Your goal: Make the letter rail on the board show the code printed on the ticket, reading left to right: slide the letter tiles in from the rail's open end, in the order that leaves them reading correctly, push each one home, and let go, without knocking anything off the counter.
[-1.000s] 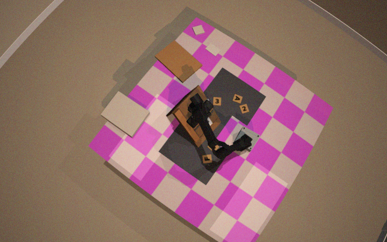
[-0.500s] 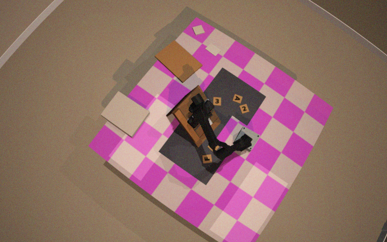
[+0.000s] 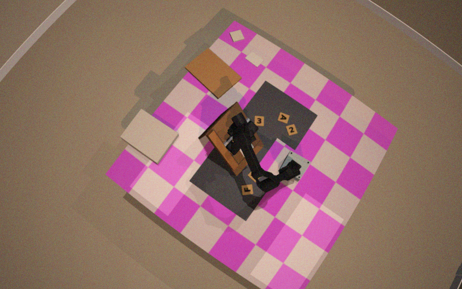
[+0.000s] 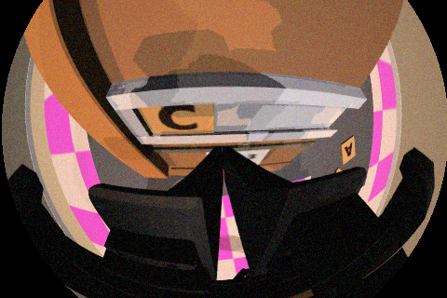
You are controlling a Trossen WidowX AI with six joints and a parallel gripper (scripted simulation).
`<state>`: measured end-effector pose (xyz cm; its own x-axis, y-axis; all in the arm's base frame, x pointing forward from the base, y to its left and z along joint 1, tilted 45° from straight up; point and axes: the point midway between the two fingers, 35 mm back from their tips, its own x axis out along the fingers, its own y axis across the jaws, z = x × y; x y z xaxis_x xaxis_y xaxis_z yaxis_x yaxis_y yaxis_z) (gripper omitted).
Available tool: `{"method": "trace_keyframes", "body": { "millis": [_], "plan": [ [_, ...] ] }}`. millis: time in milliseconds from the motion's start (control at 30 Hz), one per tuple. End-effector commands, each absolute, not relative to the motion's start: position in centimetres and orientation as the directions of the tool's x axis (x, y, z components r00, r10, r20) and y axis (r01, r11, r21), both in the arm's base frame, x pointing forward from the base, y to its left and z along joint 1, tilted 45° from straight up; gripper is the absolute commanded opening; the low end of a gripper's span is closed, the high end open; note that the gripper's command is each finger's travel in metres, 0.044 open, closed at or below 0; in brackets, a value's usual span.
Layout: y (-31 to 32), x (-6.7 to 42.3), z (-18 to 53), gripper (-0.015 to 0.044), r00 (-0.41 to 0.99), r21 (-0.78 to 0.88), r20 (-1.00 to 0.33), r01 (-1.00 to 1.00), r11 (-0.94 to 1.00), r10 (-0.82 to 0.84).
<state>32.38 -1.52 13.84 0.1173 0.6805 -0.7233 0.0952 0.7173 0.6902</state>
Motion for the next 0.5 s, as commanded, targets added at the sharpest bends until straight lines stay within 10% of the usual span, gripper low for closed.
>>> {"method": "trace_keyframes", "body": {
  "millis": [0, 467],
  "plan": [
    [-2.0, 32.0, 14.1, 0.0053, 0.134, 0.693, -0.718, 0.048, 0.719, 0.683],
    [-7.3, 23.0, 19.4, 0.042, 0.497, 0.093, -0.593, -0.739, 0.667, 0.633]
  ]
}}
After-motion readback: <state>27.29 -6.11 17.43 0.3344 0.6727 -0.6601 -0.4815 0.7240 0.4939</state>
